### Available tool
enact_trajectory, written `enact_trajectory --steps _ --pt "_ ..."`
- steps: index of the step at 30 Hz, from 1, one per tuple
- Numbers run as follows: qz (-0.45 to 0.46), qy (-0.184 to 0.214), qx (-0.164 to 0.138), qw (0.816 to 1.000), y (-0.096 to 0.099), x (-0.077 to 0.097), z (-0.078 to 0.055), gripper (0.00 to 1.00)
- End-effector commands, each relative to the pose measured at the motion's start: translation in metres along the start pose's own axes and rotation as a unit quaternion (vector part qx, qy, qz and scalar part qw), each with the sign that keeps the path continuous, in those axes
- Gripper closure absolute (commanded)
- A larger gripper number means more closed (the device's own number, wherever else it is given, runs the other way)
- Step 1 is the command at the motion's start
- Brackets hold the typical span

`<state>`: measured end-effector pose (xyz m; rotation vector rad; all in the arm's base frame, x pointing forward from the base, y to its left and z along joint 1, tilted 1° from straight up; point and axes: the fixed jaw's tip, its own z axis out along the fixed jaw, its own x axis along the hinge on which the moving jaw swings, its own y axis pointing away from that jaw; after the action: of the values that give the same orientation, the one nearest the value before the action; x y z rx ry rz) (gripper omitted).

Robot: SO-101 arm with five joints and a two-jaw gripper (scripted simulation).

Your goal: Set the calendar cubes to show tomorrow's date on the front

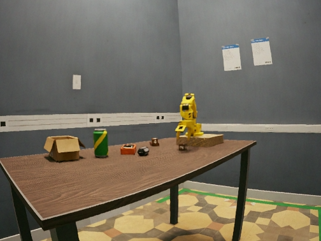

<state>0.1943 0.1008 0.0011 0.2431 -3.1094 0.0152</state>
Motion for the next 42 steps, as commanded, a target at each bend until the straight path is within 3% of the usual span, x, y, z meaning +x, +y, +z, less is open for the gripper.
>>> enact_trajectory --steps 1,20,42 --pt "-0.009 0.002 0.000 1.000 0.002 0.000 0.005 0.65" --pt "-0.009 0.002 0.000 1.000 0.002 -0.001 0.031 0.65" --pt "-0.009 0.002 0.000 1.000 0.001 0.000 0.039 0.65"
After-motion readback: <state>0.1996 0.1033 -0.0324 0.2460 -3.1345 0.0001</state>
